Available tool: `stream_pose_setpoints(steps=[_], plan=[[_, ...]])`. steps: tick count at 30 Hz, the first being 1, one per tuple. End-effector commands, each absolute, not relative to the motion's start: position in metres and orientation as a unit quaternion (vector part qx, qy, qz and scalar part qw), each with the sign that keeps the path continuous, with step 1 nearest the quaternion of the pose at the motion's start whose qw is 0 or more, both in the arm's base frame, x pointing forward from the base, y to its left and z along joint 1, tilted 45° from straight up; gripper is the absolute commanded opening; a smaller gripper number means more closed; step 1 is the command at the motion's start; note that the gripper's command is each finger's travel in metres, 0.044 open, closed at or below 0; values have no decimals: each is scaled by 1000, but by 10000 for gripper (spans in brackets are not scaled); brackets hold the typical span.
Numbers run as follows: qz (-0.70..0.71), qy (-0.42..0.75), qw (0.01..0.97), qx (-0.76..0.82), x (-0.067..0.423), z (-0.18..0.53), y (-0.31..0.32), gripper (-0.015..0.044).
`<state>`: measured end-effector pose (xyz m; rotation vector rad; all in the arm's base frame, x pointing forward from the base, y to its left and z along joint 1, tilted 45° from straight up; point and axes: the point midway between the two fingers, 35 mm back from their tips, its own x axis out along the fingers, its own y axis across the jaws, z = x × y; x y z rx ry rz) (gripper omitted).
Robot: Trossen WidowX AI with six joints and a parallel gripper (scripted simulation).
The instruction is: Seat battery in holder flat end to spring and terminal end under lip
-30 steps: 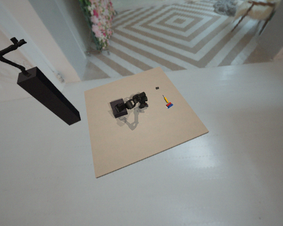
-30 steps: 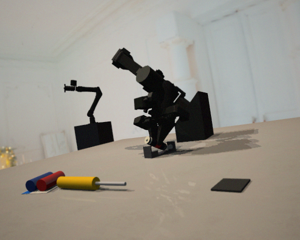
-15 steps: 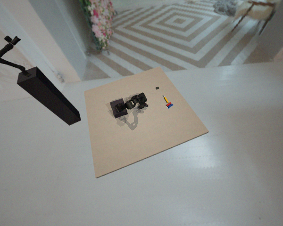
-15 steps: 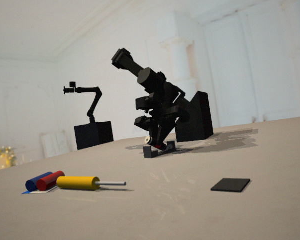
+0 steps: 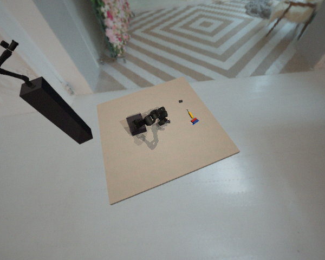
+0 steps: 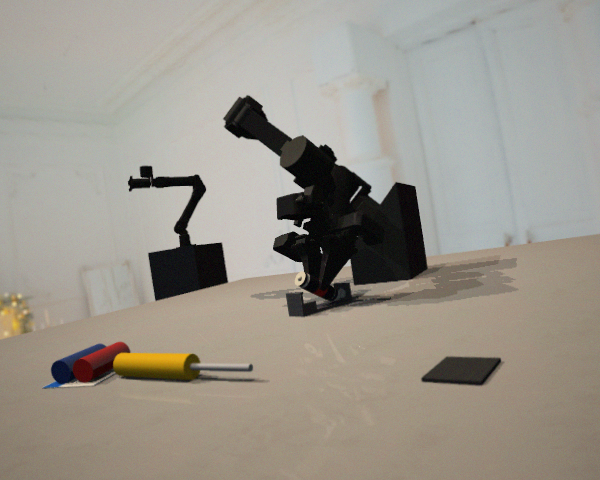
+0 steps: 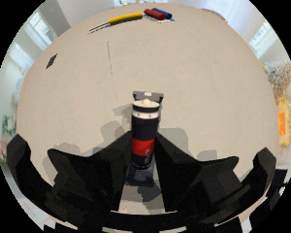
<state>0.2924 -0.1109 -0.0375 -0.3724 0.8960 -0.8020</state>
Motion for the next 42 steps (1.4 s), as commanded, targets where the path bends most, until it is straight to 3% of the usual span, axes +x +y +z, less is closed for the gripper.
stream_pose_setpoints(steps=[1, 42], plan=[[-374, 424, 806, -173, 286, -41, -110, 72], [-374, 461, 792, -144, 291, -50, -109, 72]])
